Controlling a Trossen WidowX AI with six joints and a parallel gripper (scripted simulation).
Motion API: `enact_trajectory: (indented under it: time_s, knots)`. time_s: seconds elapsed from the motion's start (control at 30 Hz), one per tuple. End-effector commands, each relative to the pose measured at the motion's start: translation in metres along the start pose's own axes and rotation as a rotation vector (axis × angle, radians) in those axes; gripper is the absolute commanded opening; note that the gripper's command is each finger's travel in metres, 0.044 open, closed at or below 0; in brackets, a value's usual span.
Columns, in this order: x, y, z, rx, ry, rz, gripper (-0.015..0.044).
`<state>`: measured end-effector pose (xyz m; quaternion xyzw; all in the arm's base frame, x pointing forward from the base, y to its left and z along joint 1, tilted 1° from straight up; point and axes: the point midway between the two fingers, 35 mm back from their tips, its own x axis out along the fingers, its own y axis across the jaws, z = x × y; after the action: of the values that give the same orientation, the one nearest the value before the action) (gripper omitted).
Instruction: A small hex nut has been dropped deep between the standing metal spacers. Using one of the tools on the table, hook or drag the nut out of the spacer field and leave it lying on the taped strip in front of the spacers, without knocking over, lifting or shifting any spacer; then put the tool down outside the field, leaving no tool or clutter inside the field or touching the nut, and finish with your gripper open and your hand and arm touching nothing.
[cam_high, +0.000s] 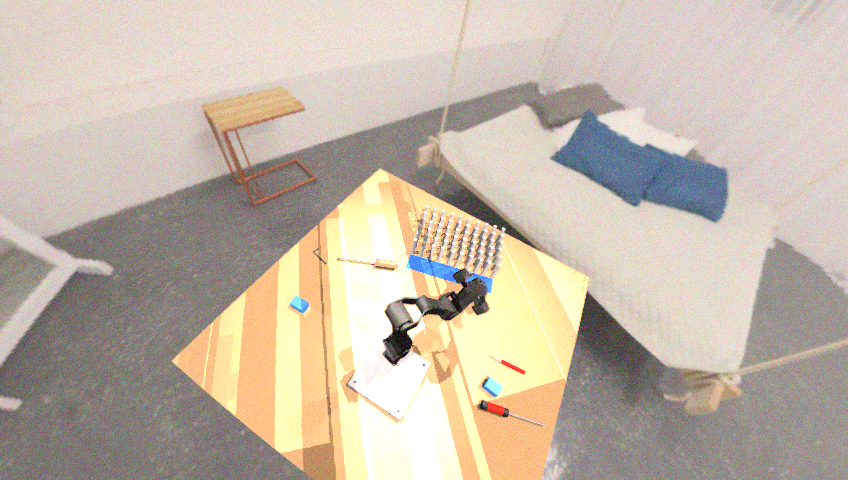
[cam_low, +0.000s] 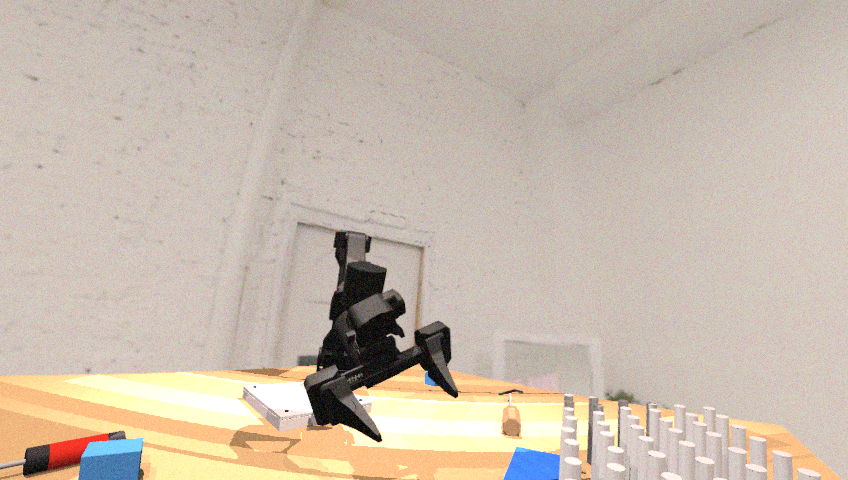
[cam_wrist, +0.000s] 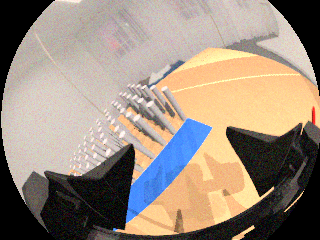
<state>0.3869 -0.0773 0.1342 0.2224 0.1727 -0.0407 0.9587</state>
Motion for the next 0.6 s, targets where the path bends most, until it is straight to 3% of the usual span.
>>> enact_trajectory:
  time_s: [0.0,0.13,0.57]
  knots:
    - [0.005,0.056,-0.016,-0.166,0.068,0.148,0.044]
    - [0.003,0.102,-0.037,-0.31,0.127,0.274,0.044]
    - [0.003,0.104,-0.038,-0.316,0.13,0.28,0.044]
